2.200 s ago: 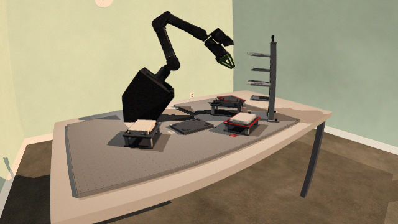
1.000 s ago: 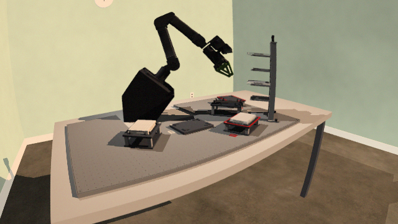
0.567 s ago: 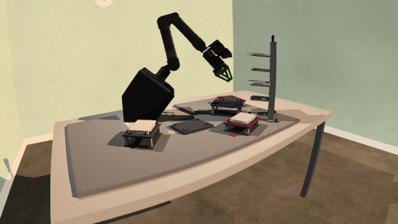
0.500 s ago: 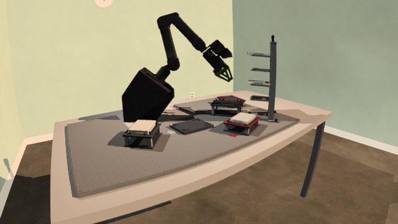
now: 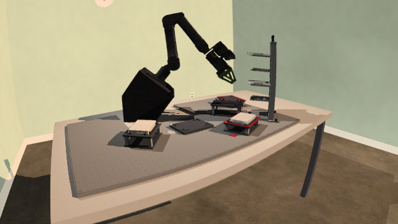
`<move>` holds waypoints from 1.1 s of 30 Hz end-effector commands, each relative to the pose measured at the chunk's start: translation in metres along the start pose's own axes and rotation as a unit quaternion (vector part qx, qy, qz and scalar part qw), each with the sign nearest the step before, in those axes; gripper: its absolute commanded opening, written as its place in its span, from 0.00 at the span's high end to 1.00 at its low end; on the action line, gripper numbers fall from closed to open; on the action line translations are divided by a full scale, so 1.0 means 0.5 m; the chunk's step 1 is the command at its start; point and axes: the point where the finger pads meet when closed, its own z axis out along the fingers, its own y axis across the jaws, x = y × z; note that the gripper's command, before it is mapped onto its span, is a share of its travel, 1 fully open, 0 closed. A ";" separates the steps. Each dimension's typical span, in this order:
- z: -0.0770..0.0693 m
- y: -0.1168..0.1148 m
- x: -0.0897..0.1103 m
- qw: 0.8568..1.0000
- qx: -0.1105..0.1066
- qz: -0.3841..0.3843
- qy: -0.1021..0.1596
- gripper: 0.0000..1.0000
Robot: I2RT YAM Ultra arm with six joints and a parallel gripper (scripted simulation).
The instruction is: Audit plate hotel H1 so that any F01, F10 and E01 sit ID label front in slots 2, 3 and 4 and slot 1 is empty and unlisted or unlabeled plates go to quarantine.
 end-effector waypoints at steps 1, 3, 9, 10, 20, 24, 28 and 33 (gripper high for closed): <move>0.000 0.010 -0.053 0.999 -0.009 0.004 -0.032 0.00; 0.008 0.010 -0.053 1.000 -0.008 0.003 -0.029 0.00; 0.015 0.010 -0.068 0.999 -0.009 0.004 -0.035 0.00; 0.003 0.015 -0.082 0.999 -0.015 0.006 -0.046 0.00; 0.003 0.015 -0.082 0.999 -0.013 0.006 -0.047 0.00; 0.003 0.015 -0.082 0.999 -0.013 0.006 -0.047 0.00; 0.003 0.015 -0.082 0.999 -0.013 0.006 -0.047 0.00; 0.003 0.015 -0.082 0.999 -0.013 0.006 -0.047 0.00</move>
